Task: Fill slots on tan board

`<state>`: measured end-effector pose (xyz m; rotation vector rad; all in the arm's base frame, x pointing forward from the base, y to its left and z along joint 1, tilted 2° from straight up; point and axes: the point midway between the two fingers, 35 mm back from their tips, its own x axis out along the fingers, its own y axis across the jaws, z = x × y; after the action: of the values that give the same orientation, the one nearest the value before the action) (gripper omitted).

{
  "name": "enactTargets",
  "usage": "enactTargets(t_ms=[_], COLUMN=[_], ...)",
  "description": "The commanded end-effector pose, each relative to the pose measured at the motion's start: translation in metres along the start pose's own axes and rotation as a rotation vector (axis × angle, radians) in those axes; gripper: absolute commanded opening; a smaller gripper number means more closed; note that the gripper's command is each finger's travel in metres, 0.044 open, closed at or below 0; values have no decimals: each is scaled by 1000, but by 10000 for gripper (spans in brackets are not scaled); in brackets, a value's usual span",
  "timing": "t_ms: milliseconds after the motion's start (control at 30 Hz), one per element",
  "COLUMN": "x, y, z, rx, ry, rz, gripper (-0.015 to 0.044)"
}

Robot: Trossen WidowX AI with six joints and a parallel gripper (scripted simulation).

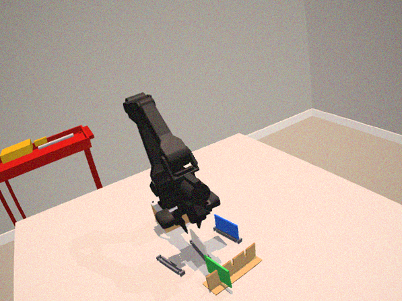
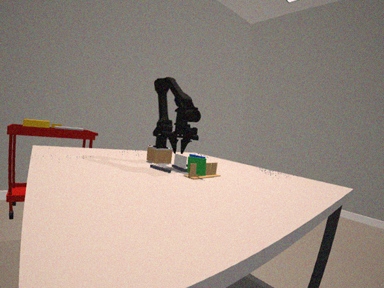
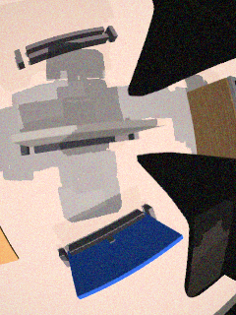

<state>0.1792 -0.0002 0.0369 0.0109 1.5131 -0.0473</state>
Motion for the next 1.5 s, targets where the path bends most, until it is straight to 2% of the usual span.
enactTargets(t_ms=[0, 1067, 1267, 1467], x=[6, 50, 50, 50], y=[-1, -1, -1, -1], z=[-2, -2, -2, -2], rx=[-5, -5, -5, -5], ry=[7, 7, 7, 7], rz=[-4, -4, -4, -4], gripper=[184, 184, 27, 0])
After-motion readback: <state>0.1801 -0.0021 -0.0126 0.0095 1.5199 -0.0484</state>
